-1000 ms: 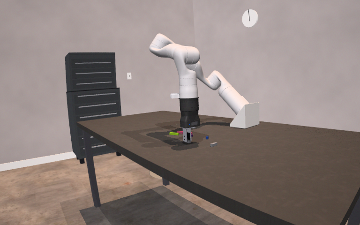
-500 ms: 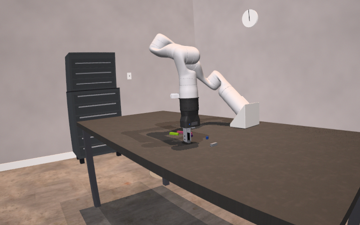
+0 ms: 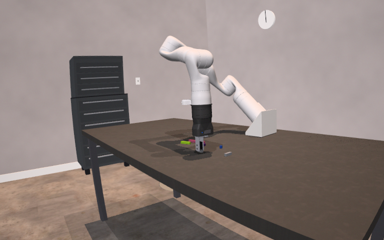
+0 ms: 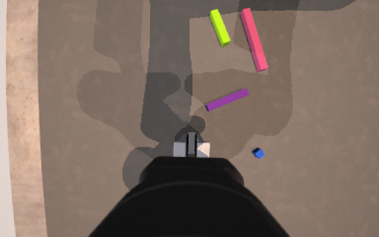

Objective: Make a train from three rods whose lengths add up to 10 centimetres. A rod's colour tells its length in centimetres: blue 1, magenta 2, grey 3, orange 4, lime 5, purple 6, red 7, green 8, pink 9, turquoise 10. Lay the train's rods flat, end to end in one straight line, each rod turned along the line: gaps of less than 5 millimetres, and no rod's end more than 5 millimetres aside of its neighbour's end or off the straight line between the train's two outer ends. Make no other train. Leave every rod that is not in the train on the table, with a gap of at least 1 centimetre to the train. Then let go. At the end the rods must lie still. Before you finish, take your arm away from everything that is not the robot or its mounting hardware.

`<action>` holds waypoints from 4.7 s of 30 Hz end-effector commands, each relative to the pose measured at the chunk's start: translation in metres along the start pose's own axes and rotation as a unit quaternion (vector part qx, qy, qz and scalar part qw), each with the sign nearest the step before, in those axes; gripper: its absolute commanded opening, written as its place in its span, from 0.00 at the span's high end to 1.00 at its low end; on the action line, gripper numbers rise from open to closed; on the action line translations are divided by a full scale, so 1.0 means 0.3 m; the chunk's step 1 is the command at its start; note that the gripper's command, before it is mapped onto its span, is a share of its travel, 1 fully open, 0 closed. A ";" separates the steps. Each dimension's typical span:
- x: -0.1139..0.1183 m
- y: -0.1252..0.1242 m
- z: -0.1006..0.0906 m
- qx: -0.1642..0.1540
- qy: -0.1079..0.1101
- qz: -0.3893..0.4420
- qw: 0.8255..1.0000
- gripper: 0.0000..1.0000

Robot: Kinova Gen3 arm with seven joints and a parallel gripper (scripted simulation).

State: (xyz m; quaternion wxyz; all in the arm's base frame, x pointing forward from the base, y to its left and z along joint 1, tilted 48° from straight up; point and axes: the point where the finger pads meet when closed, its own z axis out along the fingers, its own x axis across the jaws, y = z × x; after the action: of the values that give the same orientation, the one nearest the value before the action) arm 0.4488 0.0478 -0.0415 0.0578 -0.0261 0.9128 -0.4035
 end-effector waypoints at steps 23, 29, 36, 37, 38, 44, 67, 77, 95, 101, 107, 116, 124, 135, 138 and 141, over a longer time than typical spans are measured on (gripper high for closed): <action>-0.007 0.008 -0.327 -0.003 -0.002 0.004 1.000 0.76; -0.001 0.005 -0.324 -0.002 -0.001 0.002 1.000 0.76; 0.001 0.005 -0.323 -0.001 -0.001 0.004 1.000 0.76; 0.003 0.005 -0.323 -0.001 -0.001 0.006 1.000 0.76; 0.005 0.005 -0.323 -0.001 -0.001 0.008 1.000 0.76; 0.031 0.014 -0.323 -0.001 -0.001 0.047 0.999 0.76; 0.208 0.073 -0.325 -0.001 0.000 0.330 0.944 0.76; 0.258 0.091 -0.324 -0.001 0.000 0.414 0.910 0.76; 0.262 0.092 -0.324 -0.001 0.000 0.421 0.907 0.76; 0.262 0.092 -0.318 -0.001 0.000 0.421 0.907 0.76; 0.262 0.092 -0.276 -0.001 0.000 0.421 0.907 0.76; 0.268 0.093 -0.173 0.001 0.000 0.420 0.908 0.76; 0.269 0.092 -0.064 0.001 0.000 0.420 0.908 0.76; 0.264 0.091 -0.030 -0.001 0.000 0.421 0.907 0.76; 0.264 0.091 -0.030 -0.001 0.000 0.421 0.907 0.76; 0.264 0.091 -0.030 -0.001 0.000 0.421 0.907 0.76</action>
State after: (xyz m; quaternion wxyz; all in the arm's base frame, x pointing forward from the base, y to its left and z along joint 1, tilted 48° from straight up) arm 0.3685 0.0672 -0.0600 0.2221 0.3592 0.8395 -0.3418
